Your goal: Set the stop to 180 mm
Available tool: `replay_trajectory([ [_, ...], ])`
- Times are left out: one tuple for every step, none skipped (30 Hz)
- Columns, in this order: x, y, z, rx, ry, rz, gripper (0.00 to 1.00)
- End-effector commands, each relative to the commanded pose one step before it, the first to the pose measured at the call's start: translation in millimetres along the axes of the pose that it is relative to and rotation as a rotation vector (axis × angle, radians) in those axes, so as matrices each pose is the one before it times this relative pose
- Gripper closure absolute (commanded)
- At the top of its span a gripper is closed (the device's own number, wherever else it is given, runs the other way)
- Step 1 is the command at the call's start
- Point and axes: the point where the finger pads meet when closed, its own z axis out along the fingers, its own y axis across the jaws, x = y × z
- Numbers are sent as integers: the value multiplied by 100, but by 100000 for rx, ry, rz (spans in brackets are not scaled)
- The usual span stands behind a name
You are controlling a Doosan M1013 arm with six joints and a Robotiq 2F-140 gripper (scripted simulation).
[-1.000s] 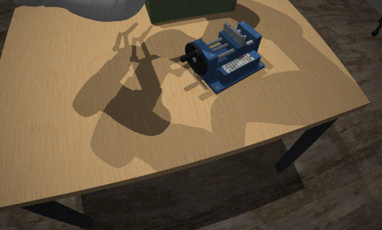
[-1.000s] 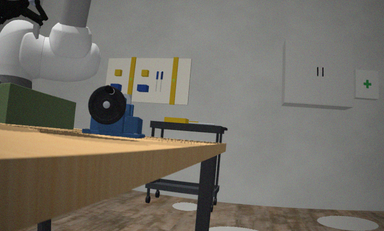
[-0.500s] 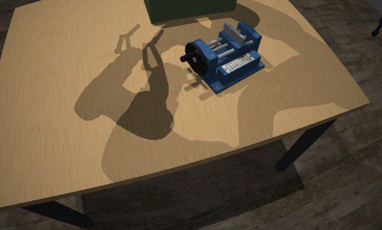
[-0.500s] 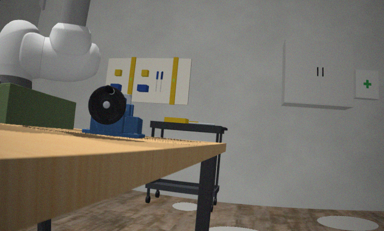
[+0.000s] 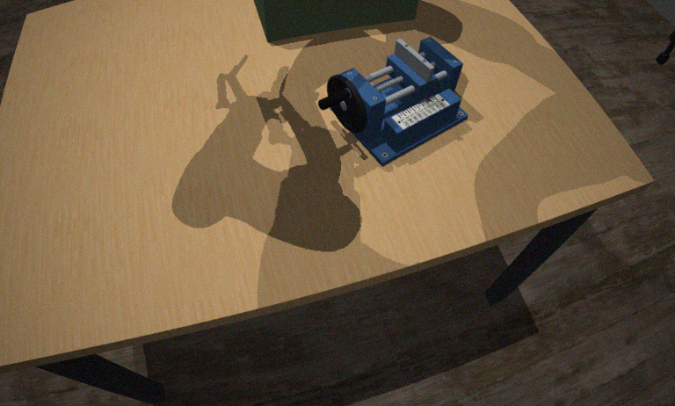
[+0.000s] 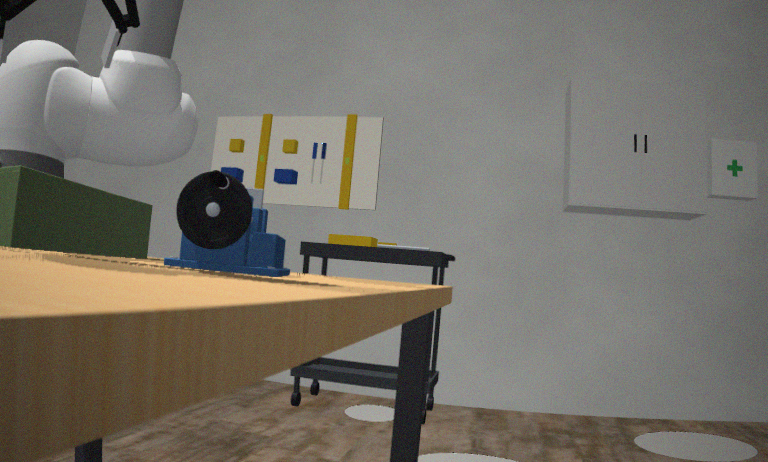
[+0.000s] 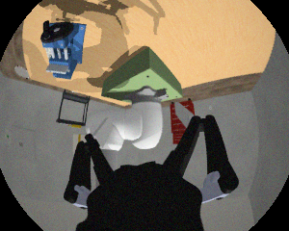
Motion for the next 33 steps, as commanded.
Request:
replay_trajectory([
  [4077, -1549, -729, -7561, 16810, 17629, 0],
  [1781, -1236, -330, -1342, 6334, 5924, 0],
  [0, 0, 0, 0, 0, 0, 0],
  [0, 0, 0, 0, 0, 0, 0],
  [1707, -1472, -403, -1512, 9944, 9187, 0],
  [1530, -1729, -430, 288, 6842, 6108, 0],
  [0, 0, 0, -152, 1428, 1278, 0],
  [1317, -1906, -463, 1120, 6621, 5900, 0],
  [0, 0, 0, 42, 1341, 1197, 0],
  [1068, -2011, -481, 2054, 7385, 6700, 0],
  [0, 0, 0, 0, 0, 0, 0],
  [808, -2033, -482, 2734, 6607, 6198, 0],
  [0, 0, 0, 0, 0, 0, 0],
  [559, -1971, -464, 3154, 5699, 5611, 0],
  [341, -1831, -430, 3300, 4738, 4953, 0],
  [0, 0, 0, 0, 0, 0, 0],
  [169, -1625, -381, 3190, 3795, 4240, 0],
  [48, -1372, -322, 2864, 2919, 3492, 0],
  [-22, -1091, -255, 2382, 2144, 2734, 0],
  [0, 0, 0, 0, 0, 0, 0],
  [0, 0, 0, 0, 0, 0, 0],
  [-51, -805, -188, 1812, 1482, 1997, 0],
  [-50, -533, -124, 1225, 936, 1315, 0],
  [-34, -297, -68, 691, 506, 730, 0],
  [-15, -118, -27, 276, 198, 290, 0],
  [-2, -18, -4, 42, 30, 44, 0],
  [0, 0, 0, 0, 0, 0, 0],
  [0, 0, 0, 0, 0, 0, 0],
  [0, 0, 0, 0, 0, 0, 0],
  [0, 0, 0, 0, 0, 0, 0],
  [0, 0, 0, 0, 0, 0, 0],
  [0, 0, 0, 0, 0, 0, 0],
  [0, 0, 0, 0, 0, 0, 0],
])
